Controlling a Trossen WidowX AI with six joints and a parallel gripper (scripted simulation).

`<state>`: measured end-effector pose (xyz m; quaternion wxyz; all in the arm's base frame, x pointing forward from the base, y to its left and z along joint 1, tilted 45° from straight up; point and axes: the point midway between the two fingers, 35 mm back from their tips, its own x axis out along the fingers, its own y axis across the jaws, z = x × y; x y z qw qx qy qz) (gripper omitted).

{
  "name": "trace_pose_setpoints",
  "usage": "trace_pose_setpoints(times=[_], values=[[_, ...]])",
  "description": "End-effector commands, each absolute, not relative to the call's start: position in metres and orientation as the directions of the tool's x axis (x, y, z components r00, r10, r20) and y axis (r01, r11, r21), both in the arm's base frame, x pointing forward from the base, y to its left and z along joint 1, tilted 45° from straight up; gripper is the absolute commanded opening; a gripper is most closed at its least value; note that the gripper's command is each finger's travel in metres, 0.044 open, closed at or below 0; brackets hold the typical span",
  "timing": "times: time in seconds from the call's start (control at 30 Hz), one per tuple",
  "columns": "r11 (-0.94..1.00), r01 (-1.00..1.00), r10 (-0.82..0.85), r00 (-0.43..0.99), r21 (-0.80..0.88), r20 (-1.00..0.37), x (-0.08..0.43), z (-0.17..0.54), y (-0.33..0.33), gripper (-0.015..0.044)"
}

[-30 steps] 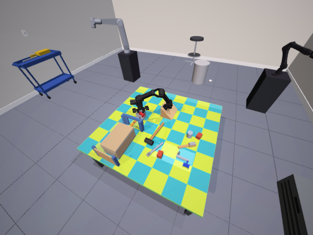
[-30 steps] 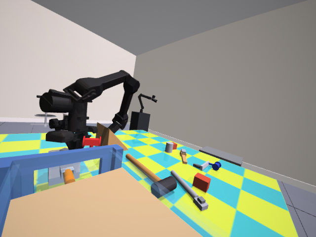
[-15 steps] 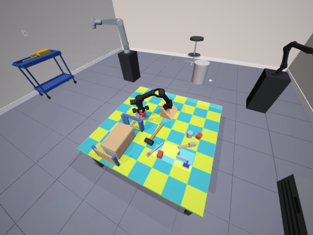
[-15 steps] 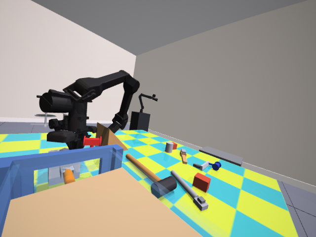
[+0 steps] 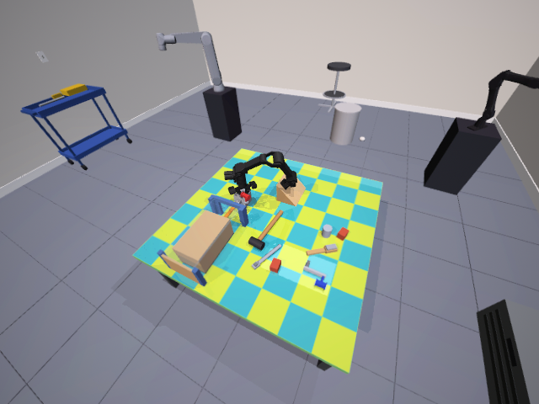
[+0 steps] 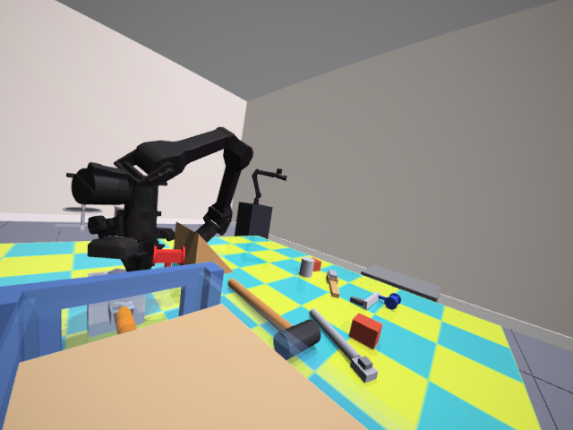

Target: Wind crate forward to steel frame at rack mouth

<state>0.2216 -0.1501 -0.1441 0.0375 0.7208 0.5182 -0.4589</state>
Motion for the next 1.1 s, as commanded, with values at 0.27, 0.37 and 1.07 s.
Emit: trace_pose_setpoints(times=[0.27, 0.37, 1.07], values=[[-0.468, 0.772, 0.708, 0.036, -0.43, -0.706, 0.2222, -0.1476, -0.1479, 0.0], [-0.468, 0.772, 0.708, 0.036, -0.43, -0.706, 0.2223, -0.1478, -0.1479, 0.0], [-0.495, 0.743, 0.708, 0.044, -0.451, -0.704, 0.2224, -0.1451, -0.1507, 0.0184]])
